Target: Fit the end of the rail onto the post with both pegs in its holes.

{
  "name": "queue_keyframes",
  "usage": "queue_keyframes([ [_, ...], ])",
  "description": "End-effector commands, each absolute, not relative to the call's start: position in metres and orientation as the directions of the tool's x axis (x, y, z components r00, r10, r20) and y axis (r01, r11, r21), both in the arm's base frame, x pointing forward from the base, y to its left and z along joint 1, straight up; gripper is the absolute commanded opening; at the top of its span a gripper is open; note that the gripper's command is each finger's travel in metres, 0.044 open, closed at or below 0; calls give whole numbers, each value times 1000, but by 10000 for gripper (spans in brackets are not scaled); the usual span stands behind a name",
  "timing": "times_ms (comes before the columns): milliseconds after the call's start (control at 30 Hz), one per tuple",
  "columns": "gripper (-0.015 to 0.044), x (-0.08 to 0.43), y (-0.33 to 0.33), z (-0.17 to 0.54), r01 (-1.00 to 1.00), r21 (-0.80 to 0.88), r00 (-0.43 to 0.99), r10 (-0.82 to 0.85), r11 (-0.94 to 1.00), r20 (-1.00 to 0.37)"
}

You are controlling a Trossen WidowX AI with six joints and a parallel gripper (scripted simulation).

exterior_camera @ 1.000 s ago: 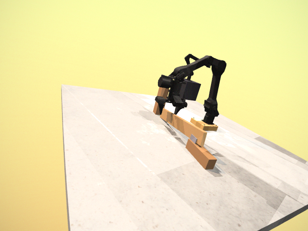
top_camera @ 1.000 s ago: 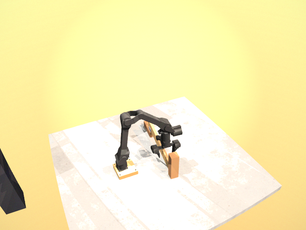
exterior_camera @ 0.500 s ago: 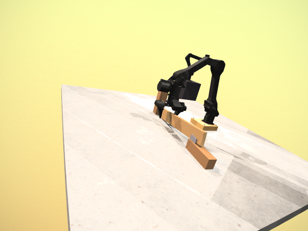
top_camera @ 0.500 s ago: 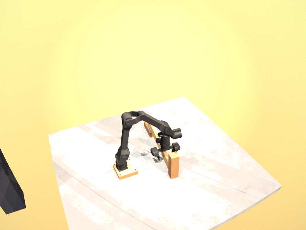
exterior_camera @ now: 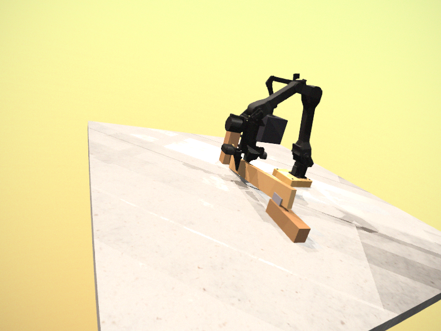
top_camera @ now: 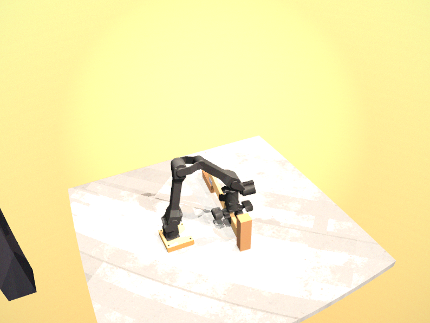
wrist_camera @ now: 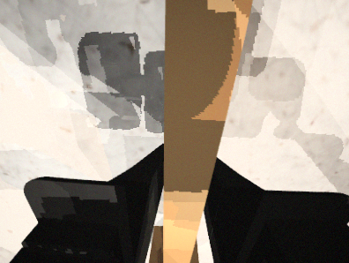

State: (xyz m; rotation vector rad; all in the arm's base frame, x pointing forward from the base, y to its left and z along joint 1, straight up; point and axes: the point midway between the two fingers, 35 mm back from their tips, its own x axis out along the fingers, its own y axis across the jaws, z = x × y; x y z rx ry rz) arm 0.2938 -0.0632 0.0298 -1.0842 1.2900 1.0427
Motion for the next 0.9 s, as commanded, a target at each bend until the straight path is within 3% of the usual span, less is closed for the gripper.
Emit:
queue_keyframes([
  [0, 53, 294, -62, 30, -981, -23, 22, -11, 190, -1000],
  [167, 0, 294, -62, 30, -981, -23, 22, -11, 190, -1000],
  [867, 0, 294, -63, 35, -981, -23, 22, -11, 190, -1000],
])
